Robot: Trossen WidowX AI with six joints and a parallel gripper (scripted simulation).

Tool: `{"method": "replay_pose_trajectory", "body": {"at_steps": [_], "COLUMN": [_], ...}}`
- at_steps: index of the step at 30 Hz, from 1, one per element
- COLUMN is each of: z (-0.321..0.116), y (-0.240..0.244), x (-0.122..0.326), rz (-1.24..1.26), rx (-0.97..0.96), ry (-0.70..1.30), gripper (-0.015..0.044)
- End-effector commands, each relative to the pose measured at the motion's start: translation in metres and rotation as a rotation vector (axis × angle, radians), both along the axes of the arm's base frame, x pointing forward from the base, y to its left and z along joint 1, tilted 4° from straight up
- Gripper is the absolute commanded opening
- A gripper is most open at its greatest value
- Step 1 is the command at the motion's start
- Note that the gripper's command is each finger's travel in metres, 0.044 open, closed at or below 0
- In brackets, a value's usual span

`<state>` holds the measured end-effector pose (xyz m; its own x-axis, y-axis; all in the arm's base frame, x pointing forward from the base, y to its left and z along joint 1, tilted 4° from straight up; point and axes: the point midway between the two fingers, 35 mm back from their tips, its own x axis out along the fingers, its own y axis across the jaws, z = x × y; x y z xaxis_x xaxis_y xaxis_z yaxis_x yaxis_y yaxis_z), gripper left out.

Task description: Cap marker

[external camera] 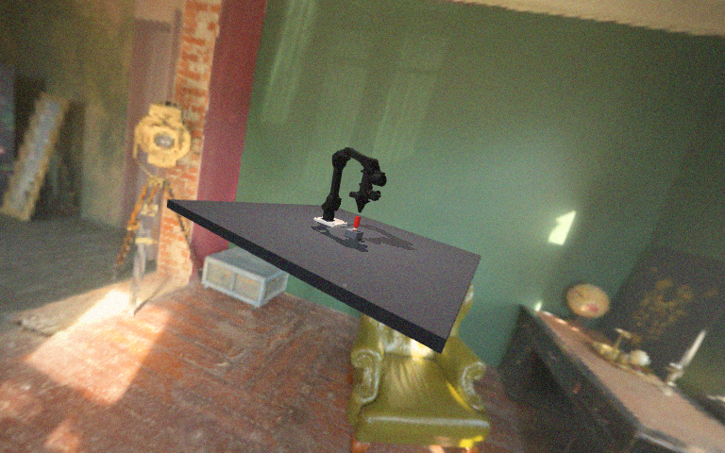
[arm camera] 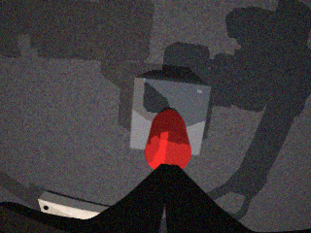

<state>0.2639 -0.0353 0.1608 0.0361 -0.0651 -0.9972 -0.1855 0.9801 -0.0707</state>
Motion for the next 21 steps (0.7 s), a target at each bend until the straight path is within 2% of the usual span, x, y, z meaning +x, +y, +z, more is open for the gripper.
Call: {"method": "replay_pose_trajectory", "body": {"at_steps": [1, 21], "z": [-0.009, -0.034], "y": [-0.001, -0.003], "x": [-0.001, 0.0], "rz": [0.006, 0.006], "rx": [-0.002, -0.002], "ry": [0.005, 0.005], "gripper": [0.0, 0.0]}}
